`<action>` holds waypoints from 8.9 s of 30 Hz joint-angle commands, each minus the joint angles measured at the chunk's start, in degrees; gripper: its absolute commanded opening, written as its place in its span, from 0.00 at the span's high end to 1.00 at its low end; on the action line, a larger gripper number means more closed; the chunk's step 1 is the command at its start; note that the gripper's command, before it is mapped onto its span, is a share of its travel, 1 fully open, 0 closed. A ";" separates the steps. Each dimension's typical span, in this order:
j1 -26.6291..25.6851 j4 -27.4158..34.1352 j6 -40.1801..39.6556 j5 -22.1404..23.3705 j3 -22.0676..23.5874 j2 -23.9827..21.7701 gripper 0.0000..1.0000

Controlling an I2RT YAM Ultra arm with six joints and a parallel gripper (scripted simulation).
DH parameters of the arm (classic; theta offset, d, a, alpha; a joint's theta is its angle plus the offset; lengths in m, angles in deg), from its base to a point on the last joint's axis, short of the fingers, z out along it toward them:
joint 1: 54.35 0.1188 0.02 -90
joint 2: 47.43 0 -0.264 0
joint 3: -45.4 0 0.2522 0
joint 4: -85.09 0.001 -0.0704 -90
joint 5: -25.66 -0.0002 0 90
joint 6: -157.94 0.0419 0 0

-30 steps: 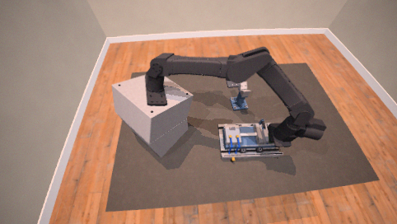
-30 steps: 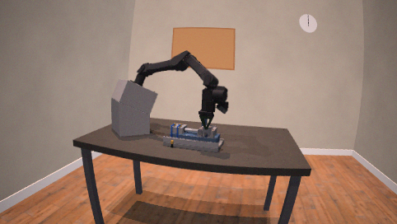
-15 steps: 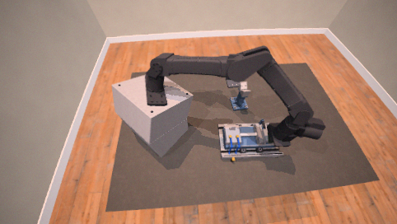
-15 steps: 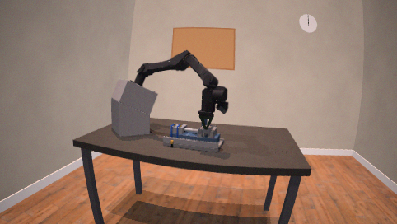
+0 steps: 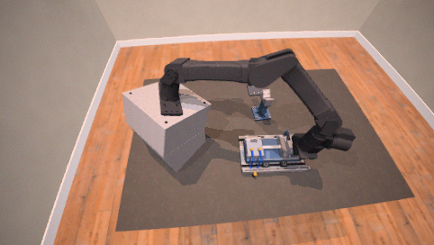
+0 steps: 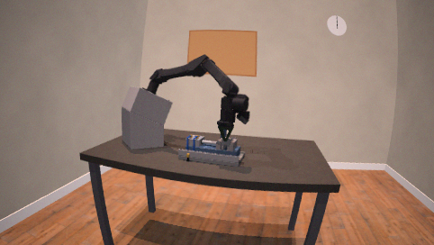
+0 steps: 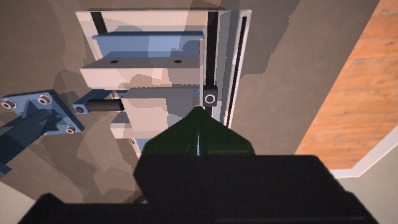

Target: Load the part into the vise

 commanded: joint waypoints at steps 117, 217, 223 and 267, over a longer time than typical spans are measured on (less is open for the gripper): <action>1.52 -2.17 1.70 0.23 4.88 -4.09 1.00; -4.79 10.13 -4.41 1.05 -3.47 -5.14 1.00; -4.79 10.13 -4.41 1.05 -3.47 -5.14 1.00; -4.79 10.13 -4.41 1.05 -3.47 -5.14 1.00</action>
